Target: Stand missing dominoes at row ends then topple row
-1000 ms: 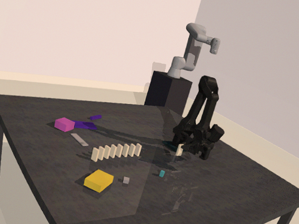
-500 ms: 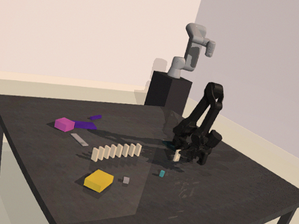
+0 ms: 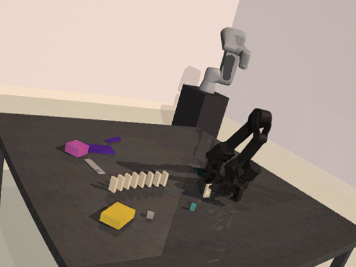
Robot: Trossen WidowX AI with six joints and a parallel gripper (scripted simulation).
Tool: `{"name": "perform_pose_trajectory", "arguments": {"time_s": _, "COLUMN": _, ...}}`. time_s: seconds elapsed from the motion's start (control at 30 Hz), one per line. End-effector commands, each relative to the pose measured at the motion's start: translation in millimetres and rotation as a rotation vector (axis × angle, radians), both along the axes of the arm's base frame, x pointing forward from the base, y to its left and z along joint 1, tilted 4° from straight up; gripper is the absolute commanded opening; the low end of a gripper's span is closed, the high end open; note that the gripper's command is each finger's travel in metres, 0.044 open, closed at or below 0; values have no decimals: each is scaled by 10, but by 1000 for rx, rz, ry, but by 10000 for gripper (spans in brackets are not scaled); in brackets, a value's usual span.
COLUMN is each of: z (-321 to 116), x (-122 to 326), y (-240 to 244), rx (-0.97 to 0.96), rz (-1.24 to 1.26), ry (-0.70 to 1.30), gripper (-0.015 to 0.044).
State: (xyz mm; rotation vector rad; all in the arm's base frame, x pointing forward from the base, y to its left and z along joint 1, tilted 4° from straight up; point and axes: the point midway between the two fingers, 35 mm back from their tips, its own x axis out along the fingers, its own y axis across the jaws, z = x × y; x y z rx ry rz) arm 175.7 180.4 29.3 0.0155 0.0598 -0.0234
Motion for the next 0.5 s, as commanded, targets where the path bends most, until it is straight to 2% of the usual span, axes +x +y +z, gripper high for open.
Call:
{"name": "perform_pose_trajectory", "arguments": {"time_s": 0.0, "z": -47, "x": -4, "y": -40, "rx": 2, "rz": -1, "ry": 1, "gripper": 28}}
{"name": "perform_pose_trajectory", "arguments": {"time_s": 0.3, "z": -47, "x": -4, "y": -40, "rx": 2, "rz": -1, "ry": 1, "gripper": 28}}
{"name": "perform_pose_trajectory", "arguments": {"time_s": 0.47, "z": -47, "x": -4, "y": -40, "rx": 2, "rz": -1, "ry": 1, "gripper": 159}}
